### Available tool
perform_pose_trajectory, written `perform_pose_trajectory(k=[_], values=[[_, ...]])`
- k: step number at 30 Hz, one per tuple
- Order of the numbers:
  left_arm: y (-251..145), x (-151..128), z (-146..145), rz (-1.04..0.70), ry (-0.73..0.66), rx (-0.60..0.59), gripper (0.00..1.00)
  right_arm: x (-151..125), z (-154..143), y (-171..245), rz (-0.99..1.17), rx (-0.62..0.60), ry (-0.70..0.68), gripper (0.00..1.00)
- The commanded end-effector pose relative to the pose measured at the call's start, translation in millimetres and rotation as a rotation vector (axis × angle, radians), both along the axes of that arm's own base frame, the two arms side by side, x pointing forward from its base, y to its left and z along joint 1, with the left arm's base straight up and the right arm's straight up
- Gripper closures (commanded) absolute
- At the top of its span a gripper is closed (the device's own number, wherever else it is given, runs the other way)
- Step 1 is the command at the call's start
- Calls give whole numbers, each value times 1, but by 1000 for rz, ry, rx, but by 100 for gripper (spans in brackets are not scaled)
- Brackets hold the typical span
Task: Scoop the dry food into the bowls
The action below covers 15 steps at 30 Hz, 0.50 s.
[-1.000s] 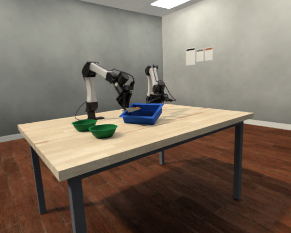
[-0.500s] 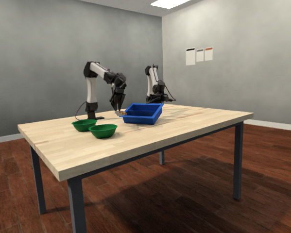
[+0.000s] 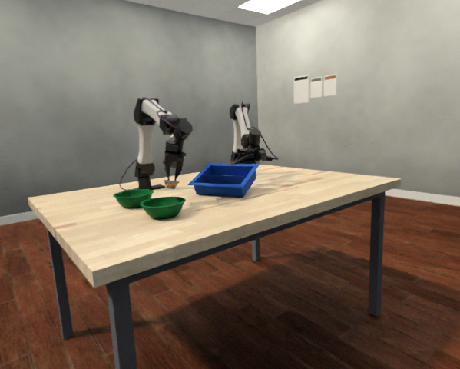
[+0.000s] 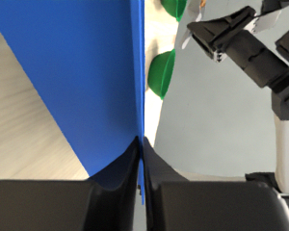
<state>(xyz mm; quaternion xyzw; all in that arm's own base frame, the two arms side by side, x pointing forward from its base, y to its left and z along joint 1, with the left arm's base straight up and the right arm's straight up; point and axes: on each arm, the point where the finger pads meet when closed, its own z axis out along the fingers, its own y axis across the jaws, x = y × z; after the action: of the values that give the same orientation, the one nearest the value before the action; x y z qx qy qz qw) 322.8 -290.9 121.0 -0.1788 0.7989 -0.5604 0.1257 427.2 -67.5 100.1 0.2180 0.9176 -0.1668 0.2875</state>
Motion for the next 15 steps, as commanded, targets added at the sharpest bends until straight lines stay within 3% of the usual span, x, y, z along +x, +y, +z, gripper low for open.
perform_pose_trajectory(k=[1, 2, 4, 6, 8, 9, 15], values=[[-7, 8, 40, -23, -116, -53, 100, 12, 15, -8, -54, -27, -41, 100], [-7, 8, 40, -23, -116, -53, 100, 14, 30, -2, -36, -22, -77, 100], [-7, 8, 40, -23, -116, -53, 100, 18, 16, -3, -37, -23, -52, 100], [-7, 8, 40, -23, -116, -53, 100, 22, 29, -6, -37, -21, -97, 100], [-7, 8, 40, -23, -116, -53, 100, 21, 13, -13, -41, -25, -56, 100], [-7, 8, 40, -23, -116, -53, 100, 21, 23, -13, -41, -26, -81, 100], [-7, 8, 40, -23, -116, -53, 100, 21, 22, -12, -47, -22, -81, 100]])
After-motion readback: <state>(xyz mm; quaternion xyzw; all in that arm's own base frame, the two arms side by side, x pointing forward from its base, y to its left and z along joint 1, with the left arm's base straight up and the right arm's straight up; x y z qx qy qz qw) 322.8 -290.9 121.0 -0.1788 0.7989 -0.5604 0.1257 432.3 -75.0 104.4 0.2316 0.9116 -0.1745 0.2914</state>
